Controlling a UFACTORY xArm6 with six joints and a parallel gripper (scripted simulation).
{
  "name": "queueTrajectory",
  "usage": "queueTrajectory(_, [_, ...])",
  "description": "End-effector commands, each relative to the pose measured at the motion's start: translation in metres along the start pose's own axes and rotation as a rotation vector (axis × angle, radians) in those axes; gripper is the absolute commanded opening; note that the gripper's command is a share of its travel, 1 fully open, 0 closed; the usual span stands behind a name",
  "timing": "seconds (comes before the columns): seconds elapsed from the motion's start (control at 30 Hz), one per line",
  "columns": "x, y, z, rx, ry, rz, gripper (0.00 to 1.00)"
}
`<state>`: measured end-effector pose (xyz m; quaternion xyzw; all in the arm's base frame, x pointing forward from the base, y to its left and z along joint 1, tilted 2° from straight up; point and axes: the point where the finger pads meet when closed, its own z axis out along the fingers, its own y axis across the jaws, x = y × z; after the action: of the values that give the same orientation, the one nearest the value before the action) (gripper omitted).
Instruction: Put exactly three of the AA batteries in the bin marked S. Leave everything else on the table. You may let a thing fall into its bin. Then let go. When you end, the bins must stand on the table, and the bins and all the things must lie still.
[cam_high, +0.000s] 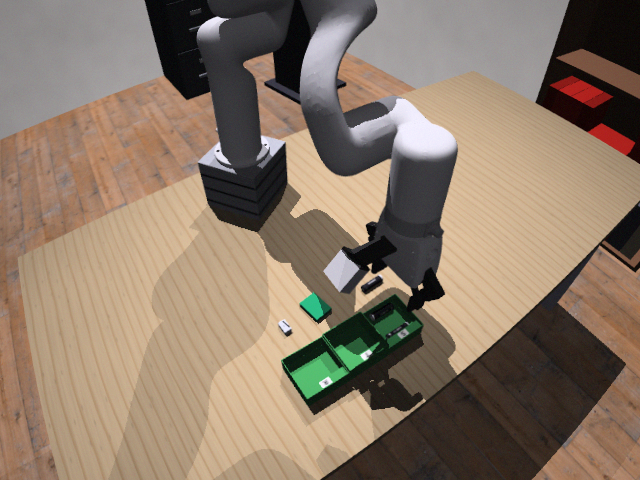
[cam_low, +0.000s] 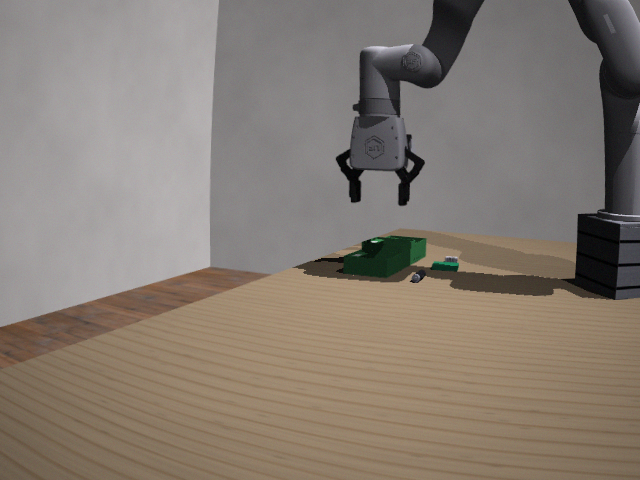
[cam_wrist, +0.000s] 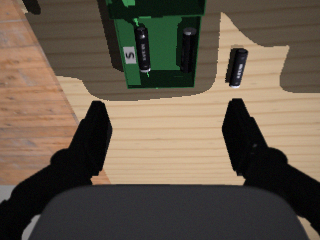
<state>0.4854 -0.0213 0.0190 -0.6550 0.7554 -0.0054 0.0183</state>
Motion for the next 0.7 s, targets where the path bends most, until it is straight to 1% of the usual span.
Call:
queueTrajectory(0.0, [0.000, -0.001, -0.019, 0.004, 0.000, 0.000, 1.00])
queueTrajectory(0.17, [0.000, -0.001, -0.039, 0.004, 0.000, 0.000, 1.00])
queueTrajectory(0.23, [0.000, -0.001, -0.039, 0.004, 0.000, 0.000, 1.00])
queueTrajectory(0.6, [0.000, -0.001, -0.083, 0.004, 0.000, 0.000, 1.00])
queueTrajectory(0.67, [0.000, -0.001, -0.086, 0.004, 0.000, 0.000, 1.00])
